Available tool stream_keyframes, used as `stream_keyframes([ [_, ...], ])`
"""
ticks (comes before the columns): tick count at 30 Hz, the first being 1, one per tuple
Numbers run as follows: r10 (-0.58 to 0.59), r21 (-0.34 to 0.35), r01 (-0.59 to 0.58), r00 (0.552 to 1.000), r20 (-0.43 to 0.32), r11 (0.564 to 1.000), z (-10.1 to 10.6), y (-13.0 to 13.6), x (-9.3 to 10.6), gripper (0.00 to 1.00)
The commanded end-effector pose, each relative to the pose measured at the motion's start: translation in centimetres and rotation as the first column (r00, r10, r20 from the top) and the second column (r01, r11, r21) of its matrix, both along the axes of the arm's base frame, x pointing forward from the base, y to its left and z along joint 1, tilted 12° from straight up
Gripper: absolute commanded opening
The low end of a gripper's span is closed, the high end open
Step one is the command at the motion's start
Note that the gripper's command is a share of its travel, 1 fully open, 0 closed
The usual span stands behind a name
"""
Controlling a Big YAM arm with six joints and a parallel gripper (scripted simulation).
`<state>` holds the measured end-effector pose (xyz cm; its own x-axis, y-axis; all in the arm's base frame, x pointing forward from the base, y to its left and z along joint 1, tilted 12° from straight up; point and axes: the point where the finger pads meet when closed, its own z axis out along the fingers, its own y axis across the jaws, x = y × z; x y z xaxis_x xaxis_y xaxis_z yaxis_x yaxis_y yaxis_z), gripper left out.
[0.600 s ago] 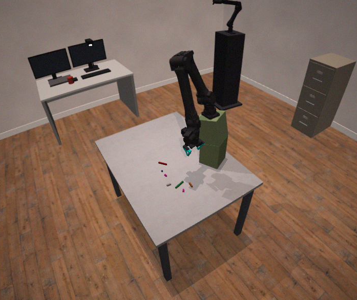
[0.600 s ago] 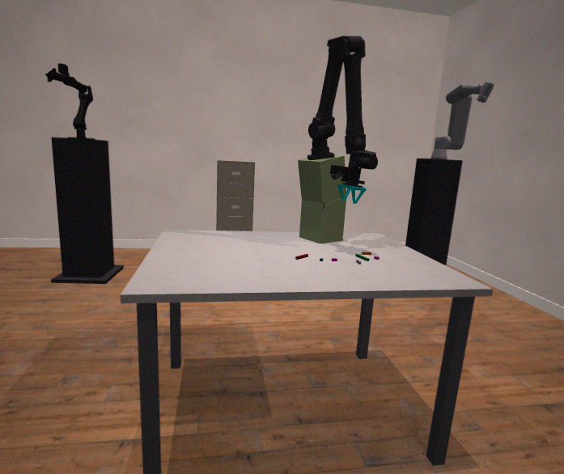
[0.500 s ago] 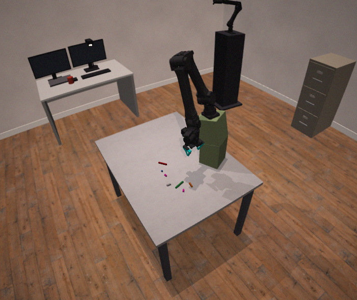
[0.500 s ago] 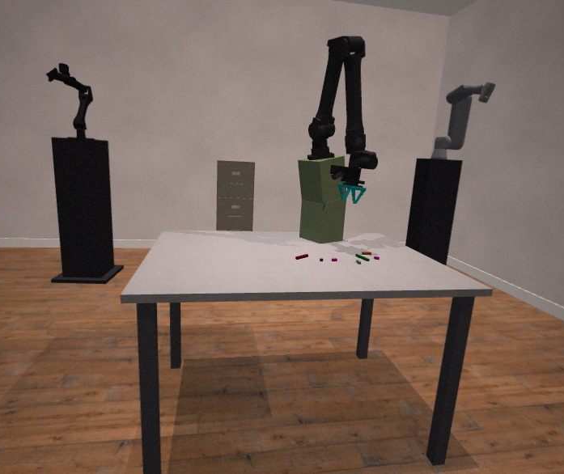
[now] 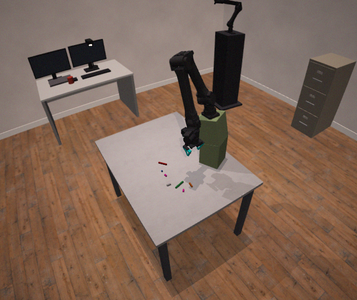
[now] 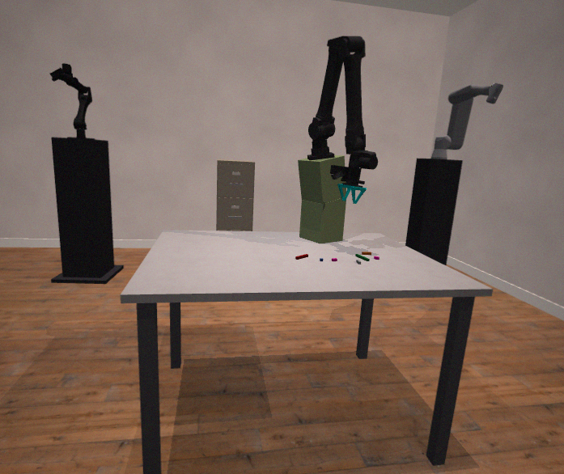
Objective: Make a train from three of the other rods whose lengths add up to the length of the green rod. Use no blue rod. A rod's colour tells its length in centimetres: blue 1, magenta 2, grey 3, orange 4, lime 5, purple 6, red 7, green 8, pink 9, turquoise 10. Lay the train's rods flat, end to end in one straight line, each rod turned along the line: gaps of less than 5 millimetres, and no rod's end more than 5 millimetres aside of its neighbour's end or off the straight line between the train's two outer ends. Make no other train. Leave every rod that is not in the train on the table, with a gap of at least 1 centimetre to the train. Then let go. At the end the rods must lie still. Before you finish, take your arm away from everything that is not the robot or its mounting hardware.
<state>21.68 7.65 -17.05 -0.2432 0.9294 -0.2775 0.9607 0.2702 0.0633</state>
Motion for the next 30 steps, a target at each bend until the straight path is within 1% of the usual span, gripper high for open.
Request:
stream_keyframes([
  [1, 0.006, 0.0, -0.006, 1.0, 0.004, 1.0, 0.1, 0.0, 0.2, 1.0],
  [3, 0.008, -0.003, -0.008, 1.0, -0.004, 1.0, -0.2, -0.2, 0.4, 1.0],
  [6, 0.039, -0.003, -0.039, 0.999, -0.018, 0.999, -0.5, -0.2, 0.9, 1.0],
  [9, 0.101, -0.004, -0.101, 0.994, -0.036, 0.995, -0.9, -0.4, 2.0, 1.0],
  [12, 0.197, -0.002, -0.198, 0.978, -0.061, 0.98, -1.6, -0.8, 3.7, 1.0],
  [13, 0.197, -0.002, -0.198, 0.978, -0.061, 0.98, -1.6, -0.8, 3.7, 1.0],
  [14, 0.236, -0.002, -0.236, 0.969, -0.072, 0.972, -1.8, -1.0, 4.4, 1.0],
  [16, 0.236, -0.002, -0.236, 0.969, -0.072, 0.972, -1.8, -1.0, 4.4, 1.0],
  [17, 0.277, -0.001, -0.278, 0.957, -0.085, 0.961, -2.1, -1.2, 5.1, 1.0],
  [18, 0.277, -0.001, -0.278, 0.957, -0.085, 0.961, -2.1, -1.2, 5.1, 1.0],
  [19, 0.321, 0.001, -0.322, 0.942, -0.098, 0.947, -2.5, -1.6, 5.9, 1.0],
  [20, 0.321, 0.001, -0.322, 0.942, -0.098, 0.947, -2.5, -1.6, 5.9, 1.0],
  [21, 0.366, 0.003, -0.368, 0.924, -0.111, 0.93, -2.8, -1.9, 6.7, 1.0],
  [23, 0.366, 0.003, -0.368, 0.924, -0.111, 0.93, -2.8, -1.9, 6.7, 1.0],
  [24, 0.413, 0.006, -0.415, 0.902, -0.124, 0.91, -3.2, -2.4, 7.6, 1.0],
  [26, 0.413, 0.006, -0.415, 0.902, -0.124, 0.91, -3.2, -2.4, 7.6, 1.0],
  [27, 0.46, 0.01, -0.463, 0.877, -0.137, 0.886, -3.5, -2.9, 8.4, 1.0],
  [29, 0.46, 0.01, -0.463, 0.877, -0.137, 0.886, -3.5, -2.9, 8.4, 1.0],
  [30, 0.507, 0.014, -0.511, 0.849, -0.15, 0.86, -3.9, -3.4, 9.3, 1.0],
])
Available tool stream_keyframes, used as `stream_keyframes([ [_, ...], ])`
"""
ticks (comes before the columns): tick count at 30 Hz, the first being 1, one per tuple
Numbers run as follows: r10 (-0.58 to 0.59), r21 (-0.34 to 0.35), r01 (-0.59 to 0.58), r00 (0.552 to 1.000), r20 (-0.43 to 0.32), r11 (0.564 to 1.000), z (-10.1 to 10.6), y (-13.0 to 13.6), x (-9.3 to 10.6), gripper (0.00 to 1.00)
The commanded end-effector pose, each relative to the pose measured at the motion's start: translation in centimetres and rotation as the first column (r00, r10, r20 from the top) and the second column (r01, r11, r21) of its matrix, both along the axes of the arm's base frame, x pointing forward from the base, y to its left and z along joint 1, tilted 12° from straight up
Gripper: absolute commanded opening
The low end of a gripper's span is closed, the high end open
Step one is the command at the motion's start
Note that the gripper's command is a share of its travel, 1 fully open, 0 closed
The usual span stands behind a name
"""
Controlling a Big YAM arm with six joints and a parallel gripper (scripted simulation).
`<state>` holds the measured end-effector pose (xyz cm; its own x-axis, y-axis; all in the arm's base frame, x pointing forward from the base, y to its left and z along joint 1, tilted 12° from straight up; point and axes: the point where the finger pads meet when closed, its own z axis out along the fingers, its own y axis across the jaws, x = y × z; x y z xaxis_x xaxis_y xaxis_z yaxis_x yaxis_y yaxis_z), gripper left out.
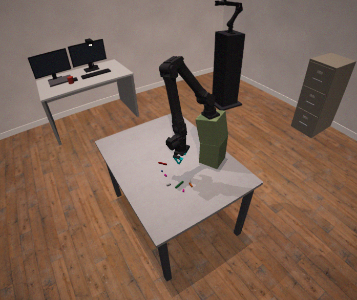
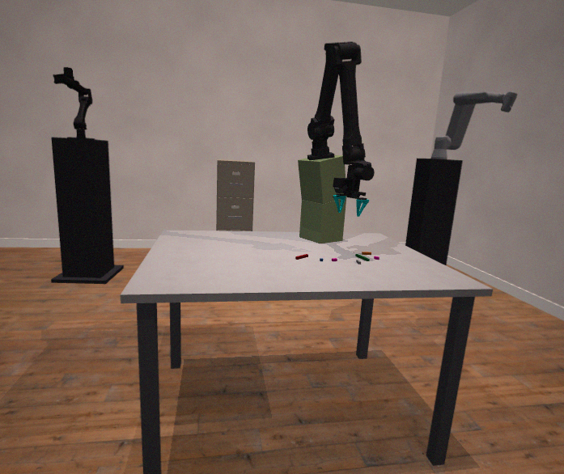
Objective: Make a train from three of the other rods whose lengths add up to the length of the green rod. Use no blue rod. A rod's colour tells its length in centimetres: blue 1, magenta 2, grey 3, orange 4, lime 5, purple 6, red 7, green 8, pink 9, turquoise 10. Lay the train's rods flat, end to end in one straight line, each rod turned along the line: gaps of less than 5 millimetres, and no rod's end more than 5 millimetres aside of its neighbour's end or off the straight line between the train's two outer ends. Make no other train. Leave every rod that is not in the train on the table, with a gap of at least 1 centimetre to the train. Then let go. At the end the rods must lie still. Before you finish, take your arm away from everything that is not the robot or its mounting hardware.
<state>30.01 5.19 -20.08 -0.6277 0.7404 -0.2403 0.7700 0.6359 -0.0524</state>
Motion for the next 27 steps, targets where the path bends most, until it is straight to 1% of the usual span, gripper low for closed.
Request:
stream_keyframes([
  [1, 0.12, -0.004, -0.12, 0.992, -0.029, 0.993, -0.9, -1.0, 1.0, 1.0],
  [3, 0.12, -0.004, -0.12, 0.992, -0.029, 0.993, -0.9, -1.0, 1.0, 1.0],
  [4, 0.176, -0.005, -0.176, 0.984, -0.042, 0.984, -1.3, -1.6, 1.9, 1.0],
  [5, 0.176, -0.005, -0.176, 0.984, -0.042, 0.984, -1.3, -1.6, 1.9, 1.0],
  [6, 0.231, -0.005, -0.232, 0.971, -0.055, 0.973, -1.7, -2.3, 2.7, 1.0],
  [8, 0.231, -0.005, -0.232, 0.971, -0.055, 0.973, -1.7, -2.3, 2.7, 1.0],
  [9, 0.286, -0.005, -0.287, 0.956, -0.068, 0.958, -2.2, -3.0, 3.6, 1.0],
  [11, 0.286, -0.005, -0.287, 0.956, -0.068, 0.958, -2.2, -3.0, 3.6, 1.0],
  [12, 0.34, -0.004, -0.342, 0.937, -0.08, 0.94, -2.6, -3.7, 4.4, 1.0],
  [14, 0.34, -0.004, -0.342, 0.937, -0.08, 0.94, -2.6, -3.7, 4.4, 1.0],
  [15, 0.393, -0.003, -0.395, 0.915, -0.091, 0.919, -3.0, -4.6, 5.2, 1.0],
  [17, 0.393, -0.003, -0.395, 0.915, -0.091, 0.919, -3.0, -4.6, 5.2, 1.0],
  [18, 0.443, -0.002, -0.445, 0.891, -0.102, 0.895, -3.4, -5.4, 6.0, 1.0],
  [20, 0.443, -0.002, -0.445, 0.891, -0.102, 0.895, -3.4, -5.4, 6.0, 1.0],
  [21, 0.49, 0.0, -0.493, 0.865, -0.113, 0.87, -3.8, -6.2, 6.7, 1.0],
  [23, 0.49, 0.0, -0.493, 0.865, -0.113, 0.87, -3.8, -6.2, 6.7, 1.0],
  [24, 0.534, 0.001, -0.538, 0.837, -0.122, 0.843, -4.2, -7.1, 7.3, 1.0],
  [25, 0.534, 0.001, -0.538, 0.837, -0.122, 0.843, -4.2, -7.1, 7.3, 1.0],
  [26, 0.575, 0.003, -0.579, 0.808, -0.131, 0.815, -4.6, -8.0, 7.9, 1.0],
  [27, 0.575, 0.003, -0.579, 0.808, -0.131, 0.815, -4.6, -8.0, 7.9, 1.0],
])
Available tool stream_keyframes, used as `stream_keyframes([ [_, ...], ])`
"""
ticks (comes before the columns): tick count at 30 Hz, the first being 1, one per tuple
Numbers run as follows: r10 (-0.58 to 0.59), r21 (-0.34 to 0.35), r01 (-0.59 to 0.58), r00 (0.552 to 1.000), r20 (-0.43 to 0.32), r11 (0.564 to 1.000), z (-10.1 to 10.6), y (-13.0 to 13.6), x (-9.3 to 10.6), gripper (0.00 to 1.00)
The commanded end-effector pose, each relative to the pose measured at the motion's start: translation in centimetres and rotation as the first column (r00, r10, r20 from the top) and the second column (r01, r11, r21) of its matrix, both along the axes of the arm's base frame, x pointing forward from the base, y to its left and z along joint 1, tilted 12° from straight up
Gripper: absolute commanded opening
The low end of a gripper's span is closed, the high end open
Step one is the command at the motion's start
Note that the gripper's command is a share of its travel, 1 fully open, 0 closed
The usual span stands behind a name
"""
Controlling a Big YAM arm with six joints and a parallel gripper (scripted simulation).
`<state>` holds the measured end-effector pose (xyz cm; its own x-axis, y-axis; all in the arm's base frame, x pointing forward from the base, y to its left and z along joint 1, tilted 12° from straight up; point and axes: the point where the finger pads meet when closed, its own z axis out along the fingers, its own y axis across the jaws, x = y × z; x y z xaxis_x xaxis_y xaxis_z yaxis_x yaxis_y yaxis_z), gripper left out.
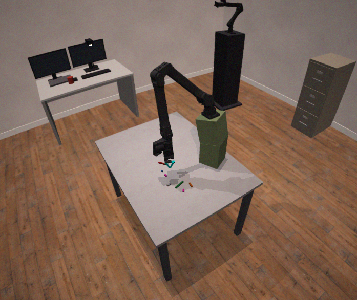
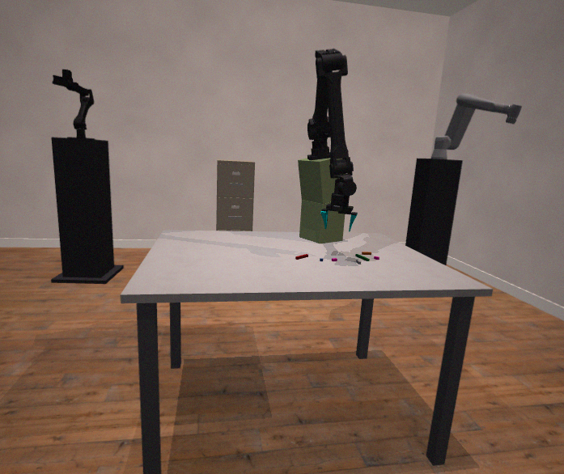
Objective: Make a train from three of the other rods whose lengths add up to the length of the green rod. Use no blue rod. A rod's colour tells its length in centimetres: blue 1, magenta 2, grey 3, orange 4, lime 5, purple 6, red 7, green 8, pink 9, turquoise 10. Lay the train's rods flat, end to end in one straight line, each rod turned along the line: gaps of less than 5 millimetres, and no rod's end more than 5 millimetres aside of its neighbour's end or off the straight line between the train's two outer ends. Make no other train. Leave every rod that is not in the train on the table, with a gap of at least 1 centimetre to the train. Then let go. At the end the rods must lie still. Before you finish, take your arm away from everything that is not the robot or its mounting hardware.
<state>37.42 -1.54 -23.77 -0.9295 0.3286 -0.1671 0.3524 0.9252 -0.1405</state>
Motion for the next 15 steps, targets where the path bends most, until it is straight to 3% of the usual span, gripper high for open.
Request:
stream_keyframes([
  [1, 0.108, -0.005, -0.108, 0.994, -0.016, 0.994, -0.9, -1.2, 0.5, 1.0],
  [15, 0.378, -0.019, -0.38, 0.924, -0.064, 0.925, -3.1, -6.6, 3.4, 1.0],
])
